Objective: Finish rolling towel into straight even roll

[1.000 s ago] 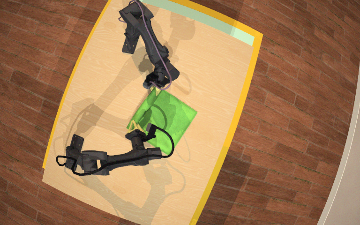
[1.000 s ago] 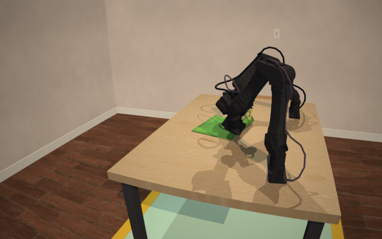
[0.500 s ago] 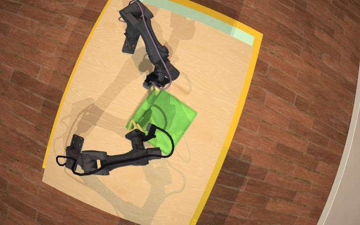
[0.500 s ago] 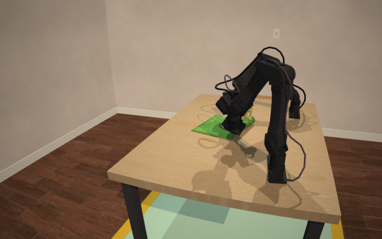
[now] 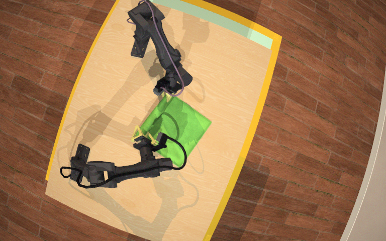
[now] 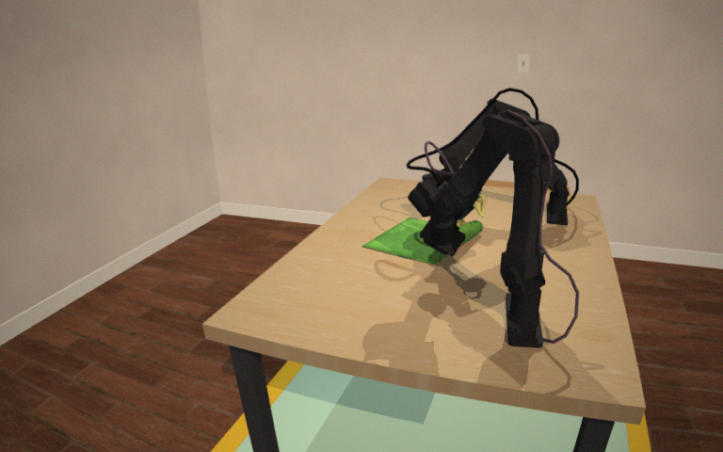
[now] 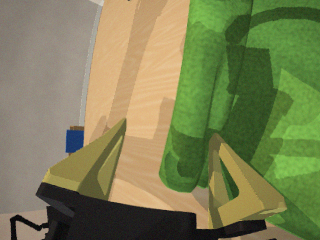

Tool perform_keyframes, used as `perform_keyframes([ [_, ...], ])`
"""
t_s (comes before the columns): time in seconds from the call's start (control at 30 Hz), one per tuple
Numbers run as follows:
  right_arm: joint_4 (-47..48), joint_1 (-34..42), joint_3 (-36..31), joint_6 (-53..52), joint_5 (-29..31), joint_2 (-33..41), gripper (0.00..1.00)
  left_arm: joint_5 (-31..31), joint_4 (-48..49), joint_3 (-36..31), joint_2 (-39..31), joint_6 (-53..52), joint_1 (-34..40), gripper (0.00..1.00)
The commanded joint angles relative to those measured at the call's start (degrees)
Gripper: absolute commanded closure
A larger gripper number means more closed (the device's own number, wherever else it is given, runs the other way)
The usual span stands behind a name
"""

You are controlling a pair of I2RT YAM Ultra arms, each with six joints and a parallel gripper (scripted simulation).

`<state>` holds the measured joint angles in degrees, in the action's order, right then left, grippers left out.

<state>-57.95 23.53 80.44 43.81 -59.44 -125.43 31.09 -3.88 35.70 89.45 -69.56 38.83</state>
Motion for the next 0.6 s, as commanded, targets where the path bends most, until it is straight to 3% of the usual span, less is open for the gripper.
perform_keyframes([
  [0.0,0.3,-0.2,1.4,0.5,5.5,-0.3,0.15,0.4,0.7,-0.3,0.5,0.5,0.4,0.82],
  [0.27,-5.7,-2.9,4.1,4.4,6.2,0.0,0.15,1.3,-3.2,2.1,1.5,0.8,0.0,0.82],
  [0.57,-17.9,-8.0,11.3,12.0,7.7,-0.8,0.15,4.1,-16.4,10.6,5.8,1.6,-1.2,0.82],
])
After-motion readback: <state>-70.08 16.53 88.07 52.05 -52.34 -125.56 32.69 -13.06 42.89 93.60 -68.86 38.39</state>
